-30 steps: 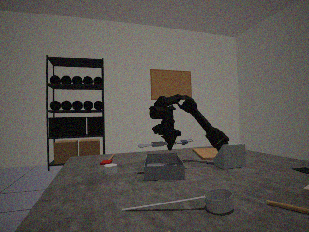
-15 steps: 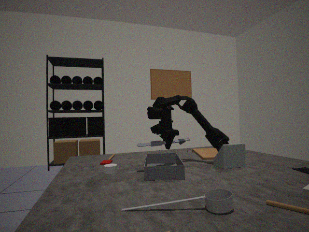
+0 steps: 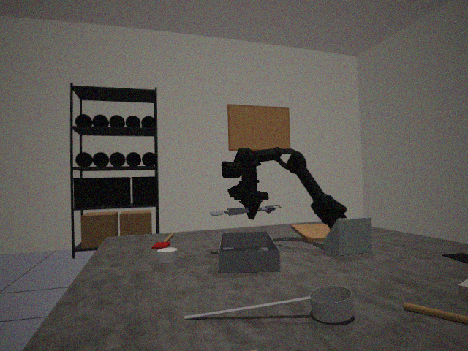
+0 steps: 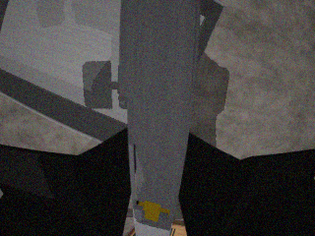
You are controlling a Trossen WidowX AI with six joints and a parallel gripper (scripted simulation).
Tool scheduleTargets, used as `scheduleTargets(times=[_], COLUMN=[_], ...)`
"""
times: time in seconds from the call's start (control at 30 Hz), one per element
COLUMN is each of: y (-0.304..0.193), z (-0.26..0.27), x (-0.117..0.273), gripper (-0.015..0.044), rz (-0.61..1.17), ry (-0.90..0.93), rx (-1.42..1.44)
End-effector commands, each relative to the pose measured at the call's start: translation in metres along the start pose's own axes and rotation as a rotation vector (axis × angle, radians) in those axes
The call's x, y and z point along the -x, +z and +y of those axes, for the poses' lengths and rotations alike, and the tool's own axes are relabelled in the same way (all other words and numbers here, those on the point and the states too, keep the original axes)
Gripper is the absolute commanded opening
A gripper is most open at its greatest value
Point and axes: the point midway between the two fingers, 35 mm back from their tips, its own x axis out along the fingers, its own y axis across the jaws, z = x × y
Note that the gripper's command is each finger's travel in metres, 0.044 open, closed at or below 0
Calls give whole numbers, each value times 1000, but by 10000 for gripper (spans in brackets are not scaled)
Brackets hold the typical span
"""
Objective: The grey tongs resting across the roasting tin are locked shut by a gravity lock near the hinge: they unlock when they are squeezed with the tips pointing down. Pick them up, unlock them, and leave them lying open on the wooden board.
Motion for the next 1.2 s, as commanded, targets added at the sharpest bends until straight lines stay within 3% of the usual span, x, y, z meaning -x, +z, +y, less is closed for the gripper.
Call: scheduleTargets(times=[0.0, 0.67, 1.17], y=[-14, -115, -140], z=[-23, -115, -125], x=[5, 24, 13], gripper=[-150, -150, -150], rz=[-10, 2, 37], ry=[-3, -45, 28], rx=[34, 242, 268])
